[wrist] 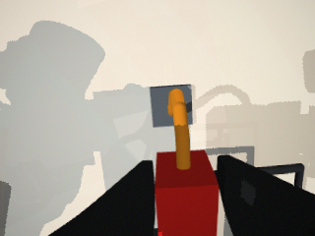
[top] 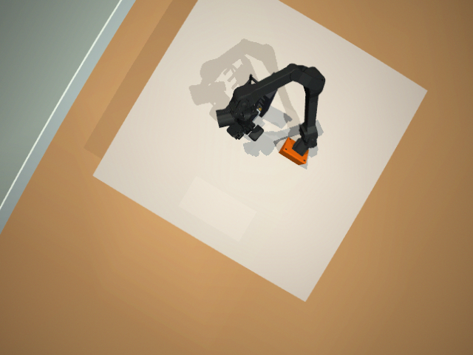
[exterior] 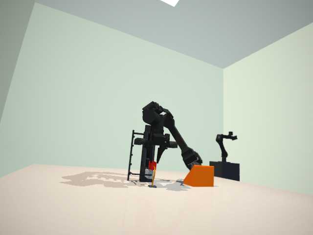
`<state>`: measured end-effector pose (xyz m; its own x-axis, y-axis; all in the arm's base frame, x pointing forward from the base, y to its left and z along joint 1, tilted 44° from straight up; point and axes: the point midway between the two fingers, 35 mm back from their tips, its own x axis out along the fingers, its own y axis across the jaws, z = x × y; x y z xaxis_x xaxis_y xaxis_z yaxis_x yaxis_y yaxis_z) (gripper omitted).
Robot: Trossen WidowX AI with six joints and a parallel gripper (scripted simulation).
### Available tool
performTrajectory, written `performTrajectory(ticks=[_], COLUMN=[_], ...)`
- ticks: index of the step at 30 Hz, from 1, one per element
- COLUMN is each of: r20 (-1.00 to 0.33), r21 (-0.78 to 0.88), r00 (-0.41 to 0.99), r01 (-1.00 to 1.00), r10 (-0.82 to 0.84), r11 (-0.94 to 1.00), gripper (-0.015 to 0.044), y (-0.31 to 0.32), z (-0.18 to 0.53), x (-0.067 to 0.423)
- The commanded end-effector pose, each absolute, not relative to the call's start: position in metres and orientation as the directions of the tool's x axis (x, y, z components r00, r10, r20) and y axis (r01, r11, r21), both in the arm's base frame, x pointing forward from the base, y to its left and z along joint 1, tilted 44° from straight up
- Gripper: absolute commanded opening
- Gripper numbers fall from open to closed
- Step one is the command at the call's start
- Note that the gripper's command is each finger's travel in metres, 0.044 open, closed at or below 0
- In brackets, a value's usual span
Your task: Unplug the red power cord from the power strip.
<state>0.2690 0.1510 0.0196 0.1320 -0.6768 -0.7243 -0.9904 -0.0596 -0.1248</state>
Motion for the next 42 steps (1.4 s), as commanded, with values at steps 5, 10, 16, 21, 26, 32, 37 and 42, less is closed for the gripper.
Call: performTrajectory(ticks=[5,10,16,21,26,32,37,42], r20=[-0.725,-0.725,-0.725,-0.727,-0.727,-0.727,-0.727,-0.727], r21=[-0.125,-0.125,-0.125,-0.125,-0.126,-0.126,-0.126,-0.126], r00=[0.135,0.135,0.135,0.135,0.135,0.135,0.135,0.135], r01=[-0.990,-0.990,-0.990,-0.990,-0.990,-0.990,-0.990,-0.990], r10=[-0.676,-0.676,-0.675,-0.673,-0.673,-0.673,-0.673,-0.673], r11=[-0.064,-0.064,-0.064,-0.064,-0.063,-0.063,-0.063,-0.063], gripper=[0.0131,0.0263,0.0420,0.0440,0.0440,0.0440,0.0440,0.0440], y=[0.151,0.151,0.161,0.198,0.204,0.204,0.204,0.204], z=[0.020,0.020,0.014,-0.008,-0.012,-0.012,-0.012,-0.012], x=[0.269,0.269,0.270,0.270,0.269,0.269,0.269,0.269])
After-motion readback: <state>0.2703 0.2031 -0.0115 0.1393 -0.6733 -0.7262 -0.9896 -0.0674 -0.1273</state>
